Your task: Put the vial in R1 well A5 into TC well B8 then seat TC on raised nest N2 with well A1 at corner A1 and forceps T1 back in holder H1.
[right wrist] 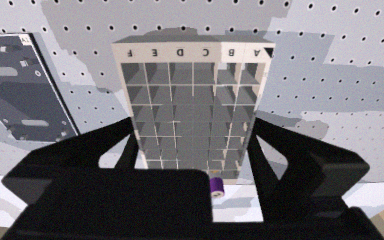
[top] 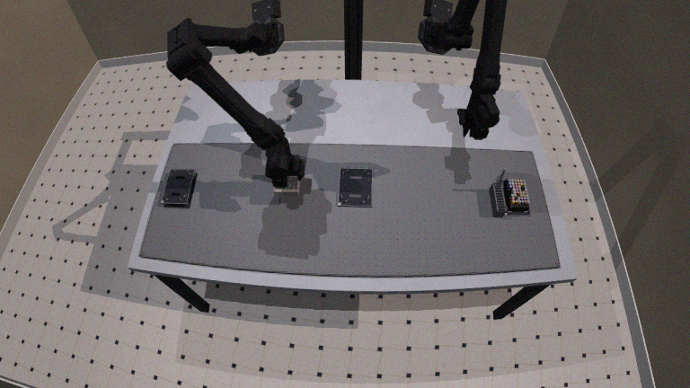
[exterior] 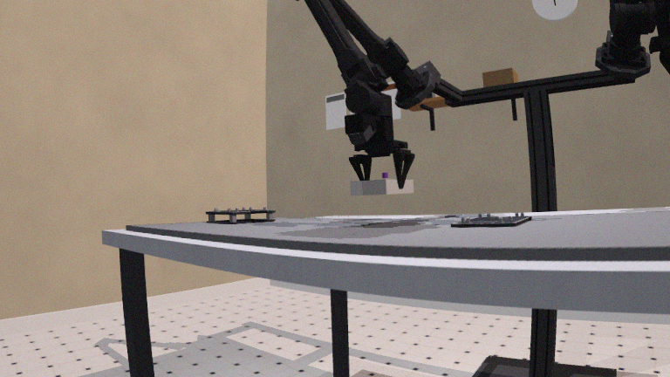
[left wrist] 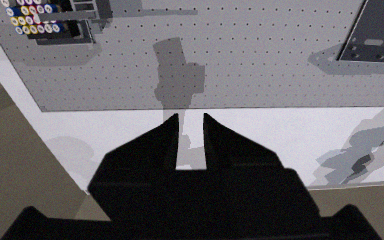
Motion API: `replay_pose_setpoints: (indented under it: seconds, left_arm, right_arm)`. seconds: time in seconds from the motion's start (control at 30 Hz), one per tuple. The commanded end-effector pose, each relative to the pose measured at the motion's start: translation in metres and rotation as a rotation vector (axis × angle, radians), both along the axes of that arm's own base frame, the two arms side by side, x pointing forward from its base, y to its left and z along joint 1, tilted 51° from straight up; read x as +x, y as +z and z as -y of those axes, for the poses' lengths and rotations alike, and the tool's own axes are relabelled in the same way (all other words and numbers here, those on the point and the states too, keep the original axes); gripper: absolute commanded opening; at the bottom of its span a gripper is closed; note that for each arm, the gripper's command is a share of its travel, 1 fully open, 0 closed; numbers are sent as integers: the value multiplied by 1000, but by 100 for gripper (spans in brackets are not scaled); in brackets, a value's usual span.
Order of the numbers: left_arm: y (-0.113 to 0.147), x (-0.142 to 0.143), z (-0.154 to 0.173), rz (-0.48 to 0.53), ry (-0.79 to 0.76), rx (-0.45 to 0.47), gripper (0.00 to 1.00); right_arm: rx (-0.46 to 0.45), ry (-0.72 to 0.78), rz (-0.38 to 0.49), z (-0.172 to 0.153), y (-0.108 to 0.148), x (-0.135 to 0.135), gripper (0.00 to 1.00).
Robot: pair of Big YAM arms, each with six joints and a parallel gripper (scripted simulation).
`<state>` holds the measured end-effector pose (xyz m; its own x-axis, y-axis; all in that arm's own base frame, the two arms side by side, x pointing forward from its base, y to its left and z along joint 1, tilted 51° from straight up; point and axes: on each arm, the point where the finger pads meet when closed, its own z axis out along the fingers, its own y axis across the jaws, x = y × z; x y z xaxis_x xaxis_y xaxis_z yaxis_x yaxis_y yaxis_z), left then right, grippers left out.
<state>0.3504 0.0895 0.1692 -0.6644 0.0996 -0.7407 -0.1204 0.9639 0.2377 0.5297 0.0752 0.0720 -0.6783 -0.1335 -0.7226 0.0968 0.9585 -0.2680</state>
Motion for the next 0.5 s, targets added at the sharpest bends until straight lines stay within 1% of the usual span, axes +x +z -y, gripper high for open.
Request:
replay_pose_setpoints:
  seconds: [0.0, 0.1, 0.2, 0.23, 0.47]
  left_arm:
    - [7, 3, -2, 16, 11, -5, 23]
    - [7, 3, -2, 16, 11, -5, 23]
    - [7, 3, -2, 16, 11, -5, 23]
    - [7, 3, -2, 16, 11, -5, 23]
    - [7, 3, -2, 16, 11, -5, 23]
  right_arm:
    - [-5, 3, 28, 10, 17, 1, 0]
    - [-6, 3, 28, 15, 18, 0, 0]
    - [-5, 10, 29, 13, 19, 0, 0]
    - [-6, 3, 28, 18, 19, 0, 0]
    - [-6, 3, 29, 29, 23, -1, 0]
